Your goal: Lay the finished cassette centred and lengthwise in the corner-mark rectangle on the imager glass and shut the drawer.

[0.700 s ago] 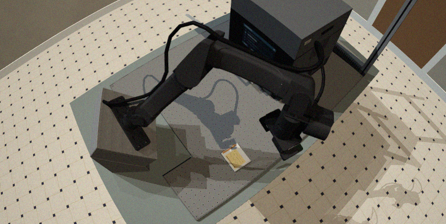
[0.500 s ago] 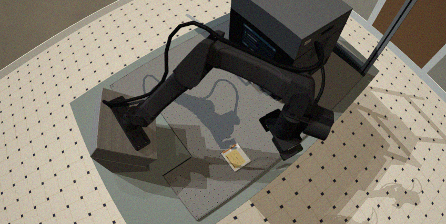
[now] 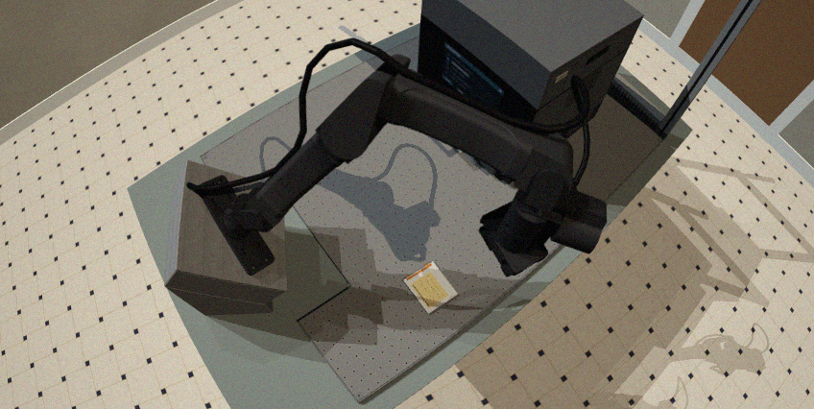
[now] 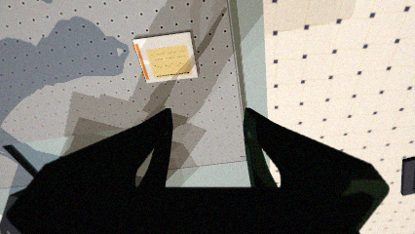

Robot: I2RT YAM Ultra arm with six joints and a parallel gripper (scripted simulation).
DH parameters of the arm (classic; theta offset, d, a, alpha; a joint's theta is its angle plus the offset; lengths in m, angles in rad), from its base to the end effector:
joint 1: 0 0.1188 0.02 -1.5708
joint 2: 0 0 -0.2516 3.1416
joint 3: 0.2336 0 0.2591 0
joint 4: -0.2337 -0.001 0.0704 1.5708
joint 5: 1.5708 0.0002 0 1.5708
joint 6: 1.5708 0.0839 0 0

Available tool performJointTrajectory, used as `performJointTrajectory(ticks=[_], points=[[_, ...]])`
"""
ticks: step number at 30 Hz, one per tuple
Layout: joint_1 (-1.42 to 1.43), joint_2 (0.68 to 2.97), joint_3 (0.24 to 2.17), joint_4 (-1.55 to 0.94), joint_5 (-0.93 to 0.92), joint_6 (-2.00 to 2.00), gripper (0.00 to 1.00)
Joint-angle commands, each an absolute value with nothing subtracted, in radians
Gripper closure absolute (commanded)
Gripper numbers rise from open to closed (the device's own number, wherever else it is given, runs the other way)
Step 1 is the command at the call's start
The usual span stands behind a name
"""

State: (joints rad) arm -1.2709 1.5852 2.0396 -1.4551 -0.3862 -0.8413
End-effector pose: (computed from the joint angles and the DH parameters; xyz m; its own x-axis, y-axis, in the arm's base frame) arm 0.1208 -0.2804 0.4101 -0.7808 0.1873 -0.5961 0.3644 0.9114 -0.1909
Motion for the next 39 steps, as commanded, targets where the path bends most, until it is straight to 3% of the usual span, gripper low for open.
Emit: performJointTrajectory(ticks=[1, 4, 14, 20, 39], points=[[-1.218, 1.547, 2.066, -1.476, -0.350, -0.801, 0.65], [-1.166, 1.518, 1.960, -1.409, -0.323, -0.759, 0.65], [-1.022, 1.487, 1.912, -1.380, -0.231, -0.667, 0.65], [-0.924, 1.434, 1.748, -1.302, -0.181, -0.585, 0.65], [-0.617, 1.328, 1.479, -1.162, 0.002, -0.369, 0.65]])
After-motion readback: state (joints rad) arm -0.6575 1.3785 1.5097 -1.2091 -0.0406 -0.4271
